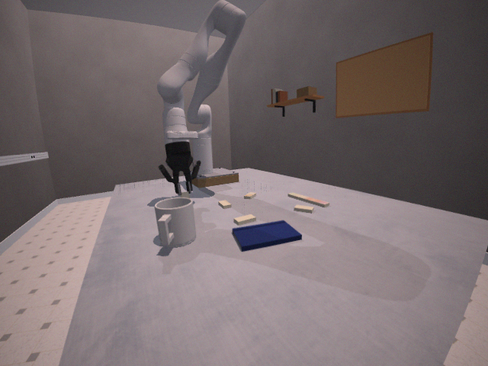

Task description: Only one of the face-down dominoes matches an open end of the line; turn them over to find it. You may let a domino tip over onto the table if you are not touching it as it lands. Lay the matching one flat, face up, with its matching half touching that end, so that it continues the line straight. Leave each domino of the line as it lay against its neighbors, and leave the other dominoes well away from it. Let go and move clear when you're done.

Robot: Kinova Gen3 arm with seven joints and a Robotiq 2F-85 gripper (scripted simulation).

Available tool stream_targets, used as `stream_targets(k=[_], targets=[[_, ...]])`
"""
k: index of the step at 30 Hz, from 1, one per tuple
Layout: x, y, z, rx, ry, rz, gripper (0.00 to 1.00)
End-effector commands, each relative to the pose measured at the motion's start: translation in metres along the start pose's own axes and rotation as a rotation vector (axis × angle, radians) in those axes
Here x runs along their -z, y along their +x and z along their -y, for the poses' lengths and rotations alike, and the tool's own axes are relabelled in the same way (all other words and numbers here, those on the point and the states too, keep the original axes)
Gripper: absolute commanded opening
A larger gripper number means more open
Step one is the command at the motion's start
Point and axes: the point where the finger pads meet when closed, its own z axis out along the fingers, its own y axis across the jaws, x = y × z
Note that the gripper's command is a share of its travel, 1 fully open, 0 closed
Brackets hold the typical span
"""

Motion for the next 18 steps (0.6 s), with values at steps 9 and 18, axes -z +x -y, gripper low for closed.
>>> stream_targets(k=[9,18], targets=[[-0.003,-0.011,0.0,0.0,0.0,0.003,0.33],[-0.007,-0.018,0.0,0.0,0.0,0.003,0.33]])
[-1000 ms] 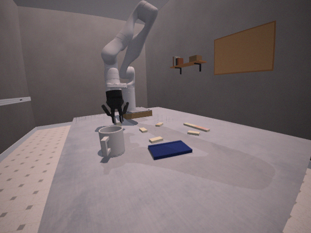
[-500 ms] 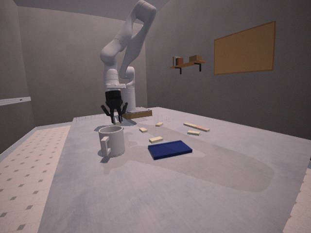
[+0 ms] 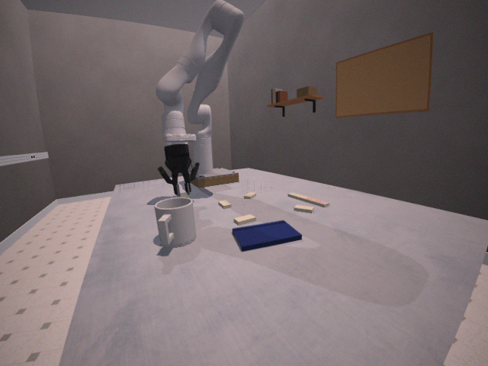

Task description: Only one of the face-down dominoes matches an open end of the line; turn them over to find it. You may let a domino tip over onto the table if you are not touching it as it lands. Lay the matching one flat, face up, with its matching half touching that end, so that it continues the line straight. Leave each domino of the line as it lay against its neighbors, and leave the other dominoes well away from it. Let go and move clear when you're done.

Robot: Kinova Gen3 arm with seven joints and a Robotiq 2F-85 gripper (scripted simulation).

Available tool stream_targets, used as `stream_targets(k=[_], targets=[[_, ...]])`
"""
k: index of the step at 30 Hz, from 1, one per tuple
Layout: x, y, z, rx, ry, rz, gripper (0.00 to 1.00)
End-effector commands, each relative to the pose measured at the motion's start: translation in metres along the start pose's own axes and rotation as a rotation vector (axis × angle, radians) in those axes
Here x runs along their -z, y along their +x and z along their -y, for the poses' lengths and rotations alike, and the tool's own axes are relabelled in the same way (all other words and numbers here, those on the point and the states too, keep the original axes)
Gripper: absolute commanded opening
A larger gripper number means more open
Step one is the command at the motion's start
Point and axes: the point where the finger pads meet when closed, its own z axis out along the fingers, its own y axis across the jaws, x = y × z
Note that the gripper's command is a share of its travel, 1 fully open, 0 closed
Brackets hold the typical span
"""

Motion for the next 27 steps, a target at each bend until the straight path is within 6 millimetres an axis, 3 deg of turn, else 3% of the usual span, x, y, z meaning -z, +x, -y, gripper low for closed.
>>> stream_targets(k=[1,27], targets=[[-0.002,-0.002,0.0,0.002,0.001,0.0,0.33],[-0.013,-0.014,0.0,0.002,0.001,0.0,0.33]])
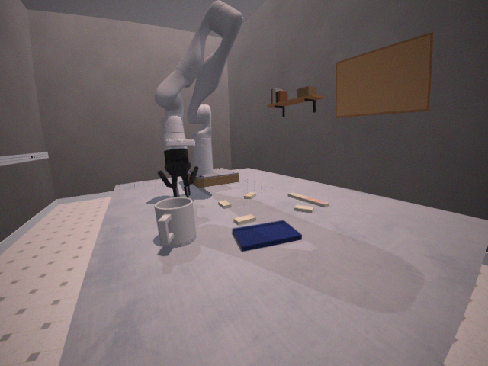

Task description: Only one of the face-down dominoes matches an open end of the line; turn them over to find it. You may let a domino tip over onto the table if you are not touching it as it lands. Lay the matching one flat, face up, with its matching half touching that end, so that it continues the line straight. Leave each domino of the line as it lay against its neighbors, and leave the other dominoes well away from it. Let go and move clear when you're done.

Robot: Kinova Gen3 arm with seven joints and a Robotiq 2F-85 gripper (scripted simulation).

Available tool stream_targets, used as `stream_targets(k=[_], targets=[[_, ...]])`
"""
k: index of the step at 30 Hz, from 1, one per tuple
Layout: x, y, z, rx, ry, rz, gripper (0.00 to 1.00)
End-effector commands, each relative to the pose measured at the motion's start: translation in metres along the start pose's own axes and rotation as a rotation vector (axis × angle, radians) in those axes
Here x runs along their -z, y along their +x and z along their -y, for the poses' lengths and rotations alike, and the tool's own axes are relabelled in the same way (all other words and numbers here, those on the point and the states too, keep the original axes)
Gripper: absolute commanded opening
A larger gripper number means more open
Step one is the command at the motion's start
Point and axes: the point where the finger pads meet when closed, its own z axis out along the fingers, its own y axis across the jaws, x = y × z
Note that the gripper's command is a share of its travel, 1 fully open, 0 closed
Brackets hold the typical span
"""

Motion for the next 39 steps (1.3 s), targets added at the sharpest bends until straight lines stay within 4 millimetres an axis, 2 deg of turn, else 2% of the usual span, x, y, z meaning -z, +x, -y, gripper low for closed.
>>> stream_targets(k=[1,39], targets=[[-0.002,-0.001,0.0,0.002,0.001,-0.001,0.33],[-0.016,-0.009,0.0,0.002,0.001,-0.001,0.33]])
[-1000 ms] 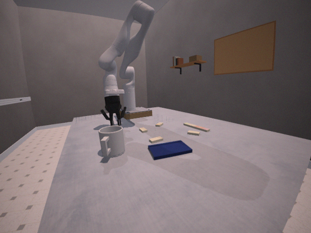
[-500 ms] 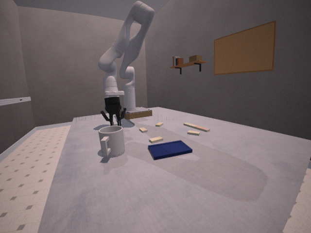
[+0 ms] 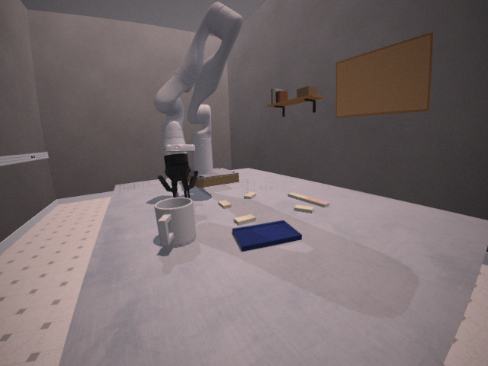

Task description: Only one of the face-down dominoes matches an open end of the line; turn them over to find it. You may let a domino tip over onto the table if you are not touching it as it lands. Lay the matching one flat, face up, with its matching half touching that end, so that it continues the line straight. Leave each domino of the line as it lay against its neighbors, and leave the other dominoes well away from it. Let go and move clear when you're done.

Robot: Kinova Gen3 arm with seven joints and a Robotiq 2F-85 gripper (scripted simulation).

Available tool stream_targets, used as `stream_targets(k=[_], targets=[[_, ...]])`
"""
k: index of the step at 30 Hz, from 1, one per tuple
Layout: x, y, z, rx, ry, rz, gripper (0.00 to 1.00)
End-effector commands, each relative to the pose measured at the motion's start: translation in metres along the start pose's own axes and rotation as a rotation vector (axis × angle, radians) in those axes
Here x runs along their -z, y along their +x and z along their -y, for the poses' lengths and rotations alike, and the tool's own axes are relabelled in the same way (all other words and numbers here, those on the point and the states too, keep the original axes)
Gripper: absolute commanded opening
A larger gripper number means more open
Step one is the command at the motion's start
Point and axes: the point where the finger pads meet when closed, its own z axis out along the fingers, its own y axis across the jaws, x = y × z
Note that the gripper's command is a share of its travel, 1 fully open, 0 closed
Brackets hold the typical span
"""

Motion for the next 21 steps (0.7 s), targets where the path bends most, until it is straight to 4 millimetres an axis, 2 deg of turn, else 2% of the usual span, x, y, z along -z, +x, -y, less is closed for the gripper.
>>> stream_targets(k=[1,21], targets=[[-0.0012,0.0001,0.0003,0.001,0.001,-0.001,0.33],[-0.0033,-0.0007,0.0003,0.001,0.001,-0.001,0.33]])
